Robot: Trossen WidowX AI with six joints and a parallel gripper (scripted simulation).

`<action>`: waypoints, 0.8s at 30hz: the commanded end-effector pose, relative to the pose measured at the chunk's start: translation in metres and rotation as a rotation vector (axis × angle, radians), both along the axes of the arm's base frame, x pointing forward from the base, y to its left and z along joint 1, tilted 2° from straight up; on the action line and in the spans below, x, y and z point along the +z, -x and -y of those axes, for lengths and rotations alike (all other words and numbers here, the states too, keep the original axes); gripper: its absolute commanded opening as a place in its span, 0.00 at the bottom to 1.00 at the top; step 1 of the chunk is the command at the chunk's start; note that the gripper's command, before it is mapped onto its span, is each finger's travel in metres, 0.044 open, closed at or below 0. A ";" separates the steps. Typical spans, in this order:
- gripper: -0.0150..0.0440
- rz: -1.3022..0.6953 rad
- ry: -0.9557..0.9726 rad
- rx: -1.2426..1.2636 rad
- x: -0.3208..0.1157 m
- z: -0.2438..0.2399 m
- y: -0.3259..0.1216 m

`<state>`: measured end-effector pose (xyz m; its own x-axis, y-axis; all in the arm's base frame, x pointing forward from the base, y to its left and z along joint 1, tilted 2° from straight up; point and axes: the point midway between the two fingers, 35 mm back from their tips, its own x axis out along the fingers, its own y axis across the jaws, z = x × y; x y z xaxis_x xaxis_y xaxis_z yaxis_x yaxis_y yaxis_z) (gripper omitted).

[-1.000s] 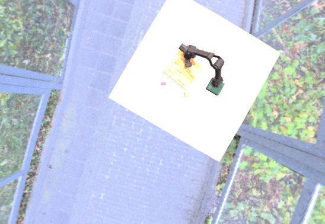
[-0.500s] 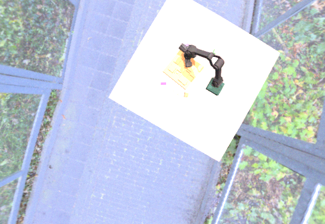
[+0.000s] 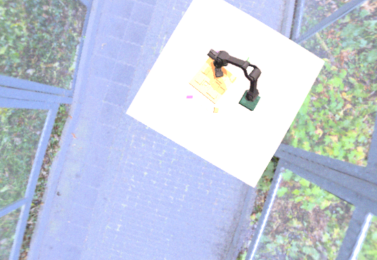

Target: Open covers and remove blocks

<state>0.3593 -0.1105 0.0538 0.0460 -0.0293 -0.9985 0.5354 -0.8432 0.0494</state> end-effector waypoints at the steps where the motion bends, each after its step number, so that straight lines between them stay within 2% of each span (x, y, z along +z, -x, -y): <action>1: 0.39 0.016 0.001 -0.001 0.012 0.000 -0.001; 24: 0.39 0.015 0.000 -0.001 0.049 -0.001 0.000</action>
